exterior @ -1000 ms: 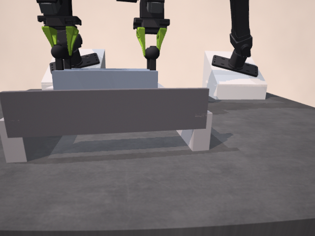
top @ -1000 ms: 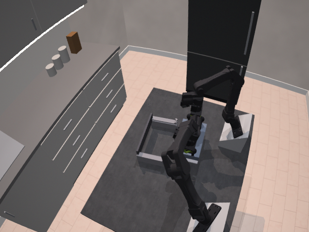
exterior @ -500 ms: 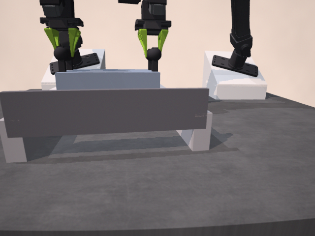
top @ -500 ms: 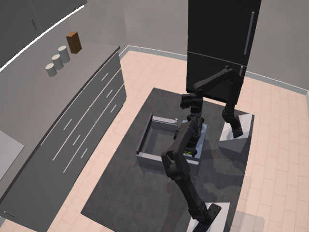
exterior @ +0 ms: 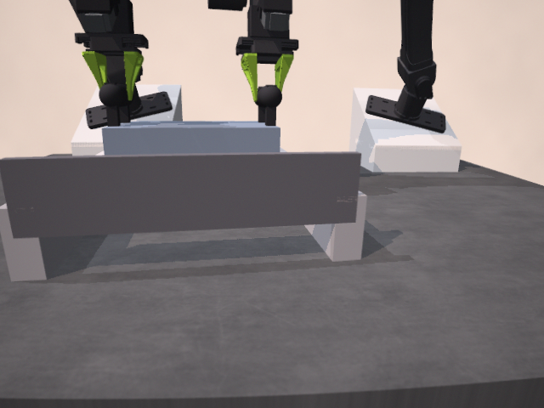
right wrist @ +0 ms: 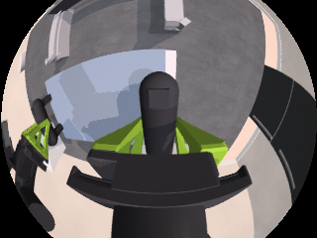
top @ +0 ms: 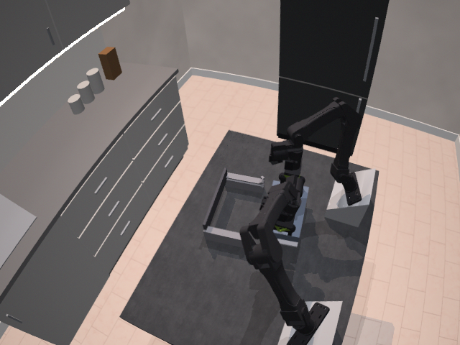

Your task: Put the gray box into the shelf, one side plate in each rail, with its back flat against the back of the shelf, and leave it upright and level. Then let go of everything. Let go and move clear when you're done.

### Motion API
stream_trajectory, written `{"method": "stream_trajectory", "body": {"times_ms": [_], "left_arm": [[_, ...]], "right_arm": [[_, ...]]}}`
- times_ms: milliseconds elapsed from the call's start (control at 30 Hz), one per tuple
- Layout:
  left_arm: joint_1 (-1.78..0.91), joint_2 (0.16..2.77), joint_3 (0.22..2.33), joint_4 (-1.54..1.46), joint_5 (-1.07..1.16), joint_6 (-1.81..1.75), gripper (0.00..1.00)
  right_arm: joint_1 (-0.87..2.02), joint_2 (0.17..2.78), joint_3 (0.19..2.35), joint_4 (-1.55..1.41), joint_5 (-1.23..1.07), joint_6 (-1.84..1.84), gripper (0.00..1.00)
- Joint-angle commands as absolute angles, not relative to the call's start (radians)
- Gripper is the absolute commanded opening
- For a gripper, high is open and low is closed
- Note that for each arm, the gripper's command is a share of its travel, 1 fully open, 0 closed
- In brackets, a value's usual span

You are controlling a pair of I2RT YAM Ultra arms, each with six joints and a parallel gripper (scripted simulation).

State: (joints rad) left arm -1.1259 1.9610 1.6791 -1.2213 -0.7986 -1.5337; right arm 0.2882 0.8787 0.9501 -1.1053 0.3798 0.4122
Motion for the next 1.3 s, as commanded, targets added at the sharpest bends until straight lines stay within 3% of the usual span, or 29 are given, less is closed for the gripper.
{"method": "stream_trajectory", "body": {"times_ms": [0,1267], "left_arm": [[-1.177,1.904,1.662,-1.209,-0.811,-1.550,0.16],[-1.150,1.894,1.671,-1.151,-0.805,-1.499,0.16]], "right_arm": [[0.328,0.879,0.927,-1.074,0.384,0.426,0.16],[0.287,0.854,0.959,-1.062,0.378,0.376,0.16]]}}
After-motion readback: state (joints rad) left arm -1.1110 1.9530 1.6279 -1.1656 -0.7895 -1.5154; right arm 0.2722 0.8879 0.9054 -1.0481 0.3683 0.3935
